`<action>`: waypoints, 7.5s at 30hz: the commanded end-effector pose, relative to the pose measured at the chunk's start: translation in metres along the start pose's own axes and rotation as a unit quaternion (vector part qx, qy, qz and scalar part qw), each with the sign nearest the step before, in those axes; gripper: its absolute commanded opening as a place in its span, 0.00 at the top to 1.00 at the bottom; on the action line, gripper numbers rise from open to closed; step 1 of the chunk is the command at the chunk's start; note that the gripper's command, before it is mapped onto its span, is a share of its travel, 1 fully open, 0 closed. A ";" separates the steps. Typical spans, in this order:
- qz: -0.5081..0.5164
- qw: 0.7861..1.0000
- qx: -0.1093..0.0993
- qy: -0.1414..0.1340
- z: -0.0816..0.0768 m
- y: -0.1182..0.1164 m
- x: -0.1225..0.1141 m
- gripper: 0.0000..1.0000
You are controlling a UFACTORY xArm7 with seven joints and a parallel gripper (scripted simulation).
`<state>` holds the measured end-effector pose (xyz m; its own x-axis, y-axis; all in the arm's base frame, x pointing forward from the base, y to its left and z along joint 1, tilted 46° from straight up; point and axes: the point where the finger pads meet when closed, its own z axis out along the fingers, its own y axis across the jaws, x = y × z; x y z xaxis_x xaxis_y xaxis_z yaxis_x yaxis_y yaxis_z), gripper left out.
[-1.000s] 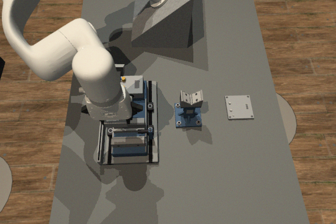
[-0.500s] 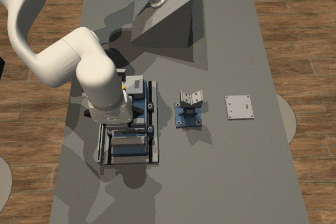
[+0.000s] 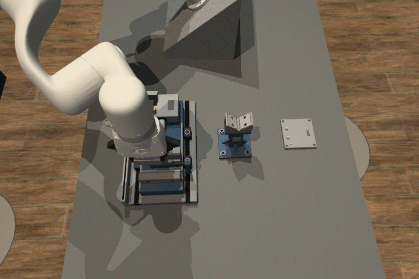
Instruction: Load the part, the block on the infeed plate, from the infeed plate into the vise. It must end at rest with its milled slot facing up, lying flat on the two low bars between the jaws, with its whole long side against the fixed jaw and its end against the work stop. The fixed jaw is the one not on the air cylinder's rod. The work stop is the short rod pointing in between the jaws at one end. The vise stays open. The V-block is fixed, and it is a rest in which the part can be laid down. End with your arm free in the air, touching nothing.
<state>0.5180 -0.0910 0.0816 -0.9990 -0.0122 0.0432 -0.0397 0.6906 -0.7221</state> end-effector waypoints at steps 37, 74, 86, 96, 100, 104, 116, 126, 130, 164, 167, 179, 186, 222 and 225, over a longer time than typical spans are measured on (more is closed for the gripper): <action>0.000 1.000 -0.001 -0.003 0.009 0.001 -0.002 1.00; 0.000 1.000 -0.001 -0.003 0.026 0.001 -0.002 1.00; 0.000 1.000 -0.001 -0.003 0.032 0.001 -0.002 1.00; 0.000 1.000 -0.001 -0.003 0.033 0.001 -0.002 1.00; 0.000 1.000 -0.001 -0.003 0.033 0.001 -0.002 1.00; 0.000 1.000 -0.001 -0.003 0.033 0.001 -0.002 1.00; 0.000 1.000 -0.001 -0.003 0.033 0.001 -0.002 1.00; 0.000 1.000 -0.001 -0.003 0.034 0.001 -0.002 1.00; 0.000 1.000 -0.001 -0.003 0.034 0.001 -0.002 1.00; 0.000 1.000 -0.001 -0.003 0.043 0.001 -0.002 1.00; 0.000 1.000 -0.001 -0.003 0.045 0.001 -0.002 1.00; 0.000 1.000 -0.001 -0.003 0.048 0.001 -0.002 1.00; 0.000 1.000 -0.001 -0.003 0.050 0.001 -0.002 1.00; 0.000 1.000 -0.001 -0.003 0.053 0.001 -0.002 1.00; 0.000 1.000 -0.001 -0.003 0.053 0.001 -0.002 1.00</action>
<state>0.5176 -0.1309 0.0432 -0.9990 -0.0120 0.0424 -0.0389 0.6907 -0.7221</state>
